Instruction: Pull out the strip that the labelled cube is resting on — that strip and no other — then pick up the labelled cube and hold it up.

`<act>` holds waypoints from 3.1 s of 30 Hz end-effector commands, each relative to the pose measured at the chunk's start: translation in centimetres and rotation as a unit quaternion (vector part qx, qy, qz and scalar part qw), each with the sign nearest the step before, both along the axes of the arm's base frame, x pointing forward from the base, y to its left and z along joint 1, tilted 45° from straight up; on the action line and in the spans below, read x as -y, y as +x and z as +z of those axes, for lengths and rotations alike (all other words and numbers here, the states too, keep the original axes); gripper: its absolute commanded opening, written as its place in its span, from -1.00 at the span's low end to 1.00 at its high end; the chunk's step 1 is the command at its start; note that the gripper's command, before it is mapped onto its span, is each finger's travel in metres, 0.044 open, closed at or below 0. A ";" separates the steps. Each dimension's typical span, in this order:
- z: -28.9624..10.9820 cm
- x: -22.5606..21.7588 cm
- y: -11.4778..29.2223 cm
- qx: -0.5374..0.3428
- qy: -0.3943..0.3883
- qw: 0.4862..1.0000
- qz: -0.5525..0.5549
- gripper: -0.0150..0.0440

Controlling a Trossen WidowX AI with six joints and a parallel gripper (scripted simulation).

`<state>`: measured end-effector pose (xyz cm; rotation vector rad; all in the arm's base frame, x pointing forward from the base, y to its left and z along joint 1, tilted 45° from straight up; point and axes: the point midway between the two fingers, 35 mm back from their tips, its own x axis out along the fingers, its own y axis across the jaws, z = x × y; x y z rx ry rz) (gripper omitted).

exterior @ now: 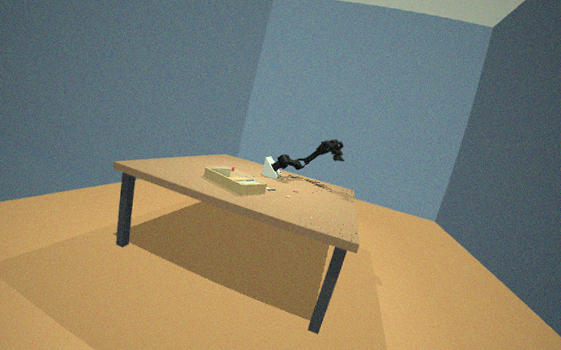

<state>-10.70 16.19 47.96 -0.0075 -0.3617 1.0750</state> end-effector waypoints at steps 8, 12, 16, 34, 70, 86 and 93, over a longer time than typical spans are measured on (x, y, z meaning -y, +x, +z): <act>1.6 1.9 8.3 -0.057 0.024 0.997 -0.040 0.86; 1.7 3.0 11.8 -0.066 0.032 0.995 -0.067 0.86; 1.0 4.5 17.5 -0.100 0.035 0.989 -0.103 0.86; -13.6 15.2 39.6 -0.347 0.051 0.910 -0.223 0.86; -39.7 25.5 43.1 -0.608 0.127 0.733 -0.277 0.69; -39.8 16.6 52.1 -0.813 0.030 0.562 -0.148 -0.49; -39.6 11.2 53.1 -0.875 -0.041 0.469 -0.114 -0.49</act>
